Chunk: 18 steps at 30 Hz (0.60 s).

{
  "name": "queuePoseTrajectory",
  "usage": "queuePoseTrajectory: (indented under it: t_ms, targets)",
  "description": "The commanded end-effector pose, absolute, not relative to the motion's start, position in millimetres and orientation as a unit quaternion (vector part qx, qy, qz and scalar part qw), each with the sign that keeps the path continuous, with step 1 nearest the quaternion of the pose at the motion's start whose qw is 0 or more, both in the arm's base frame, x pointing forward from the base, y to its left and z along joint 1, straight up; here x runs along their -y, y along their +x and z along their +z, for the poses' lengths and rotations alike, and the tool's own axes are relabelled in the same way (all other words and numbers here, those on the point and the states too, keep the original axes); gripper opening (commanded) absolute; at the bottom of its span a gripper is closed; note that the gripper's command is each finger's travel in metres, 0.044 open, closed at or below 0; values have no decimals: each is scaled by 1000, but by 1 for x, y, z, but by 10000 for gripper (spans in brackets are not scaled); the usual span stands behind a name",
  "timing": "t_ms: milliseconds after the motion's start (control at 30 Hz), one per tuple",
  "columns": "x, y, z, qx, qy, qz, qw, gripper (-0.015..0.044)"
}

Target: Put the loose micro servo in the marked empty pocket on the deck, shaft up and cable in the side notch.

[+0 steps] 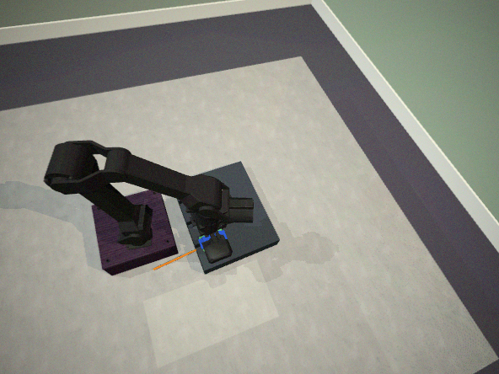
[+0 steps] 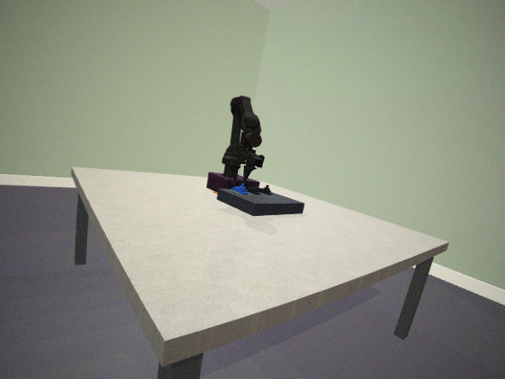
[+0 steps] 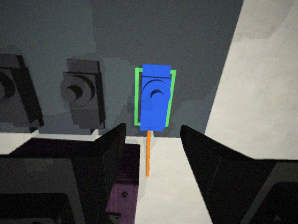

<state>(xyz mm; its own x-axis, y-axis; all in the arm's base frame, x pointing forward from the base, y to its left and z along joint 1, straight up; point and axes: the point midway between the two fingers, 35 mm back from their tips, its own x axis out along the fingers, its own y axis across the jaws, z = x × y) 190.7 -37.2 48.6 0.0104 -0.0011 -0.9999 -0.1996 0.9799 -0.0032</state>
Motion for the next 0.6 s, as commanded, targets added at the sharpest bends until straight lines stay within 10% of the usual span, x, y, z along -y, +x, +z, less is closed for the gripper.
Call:
queuePoseTrajectory:
  t_ms: [0,133,567]
  targets:
    - [36,214,64,-697,-72,68,710,345]
    - [29,250,87,-694,-73,68,713,440]
    - [17,291,130,-691,-73,70,715,440]
